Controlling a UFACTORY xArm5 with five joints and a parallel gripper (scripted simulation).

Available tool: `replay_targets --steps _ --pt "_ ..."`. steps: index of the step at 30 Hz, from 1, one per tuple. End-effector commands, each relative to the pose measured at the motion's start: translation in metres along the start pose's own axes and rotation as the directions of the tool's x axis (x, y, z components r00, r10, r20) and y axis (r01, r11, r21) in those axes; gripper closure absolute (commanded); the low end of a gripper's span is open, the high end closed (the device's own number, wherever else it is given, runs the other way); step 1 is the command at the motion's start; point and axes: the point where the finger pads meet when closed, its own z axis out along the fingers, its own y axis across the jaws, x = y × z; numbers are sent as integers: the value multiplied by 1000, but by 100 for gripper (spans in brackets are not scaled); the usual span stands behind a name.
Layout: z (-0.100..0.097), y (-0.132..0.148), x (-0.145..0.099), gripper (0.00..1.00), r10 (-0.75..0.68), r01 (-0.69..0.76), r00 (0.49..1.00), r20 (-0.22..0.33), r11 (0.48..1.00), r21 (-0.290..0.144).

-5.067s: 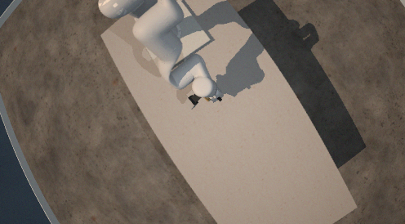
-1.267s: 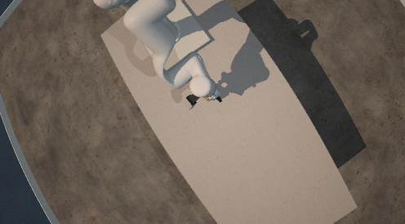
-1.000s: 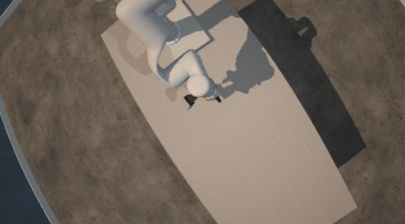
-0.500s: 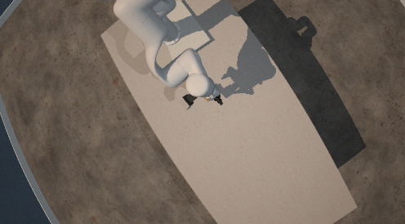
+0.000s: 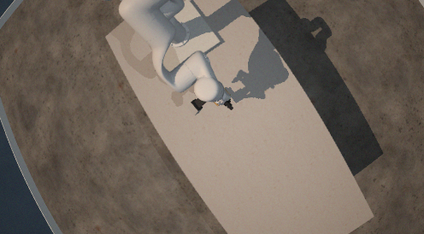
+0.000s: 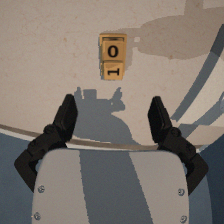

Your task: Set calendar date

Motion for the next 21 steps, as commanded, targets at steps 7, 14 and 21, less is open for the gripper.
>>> replay_targets --steps 7,14,21 --pt "8 1 32 0 -2 2 1000 1 1000 3" --pt "8 1 32 51 -2 2 1000 1 1000 3" --pt "8 1 32 51 -2 2 1000 1 1000 3"
